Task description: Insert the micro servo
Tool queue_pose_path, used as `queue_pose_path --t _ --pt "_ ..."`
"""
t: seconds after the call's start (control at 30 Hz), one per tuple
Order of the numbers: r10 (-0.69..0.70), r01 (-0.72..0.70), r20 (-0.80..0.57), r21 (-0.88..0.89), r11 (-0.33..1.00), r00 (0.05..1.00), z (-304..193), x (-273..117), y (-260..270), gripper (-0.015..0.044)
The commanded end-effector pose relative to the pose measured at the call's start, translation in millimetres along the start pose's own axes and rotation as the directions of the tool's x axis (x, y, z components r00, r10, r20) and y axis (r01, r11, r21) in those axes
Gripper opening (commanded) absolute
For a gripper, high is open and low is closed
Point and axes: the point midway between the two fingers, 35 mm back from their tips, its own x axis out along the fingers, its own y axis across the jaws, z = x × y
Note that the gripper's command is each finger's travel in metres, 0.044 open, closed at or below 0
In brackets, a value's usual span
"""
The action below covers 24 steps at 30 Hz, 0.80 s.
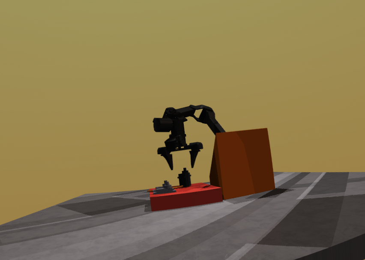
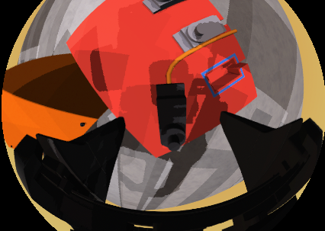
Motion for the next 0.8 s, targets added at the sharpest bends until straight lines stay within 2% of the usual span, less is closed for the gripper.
queue_pose_path --t 0.0,0.57,0.77 --pt "-0.002 0.002 -0.004 -0.008 1.000 1.000 -0.8 9.0 0.5 0.0440" --pt "-0.003 0.003 -0.005 -0.007 1.000 1.000 -1.0 29.0 0.4 0.0440" --pt "-0.003 0.003 -0.005 -0.007 1.000 1.000 -1.0 29.0 0.4 0.0282"
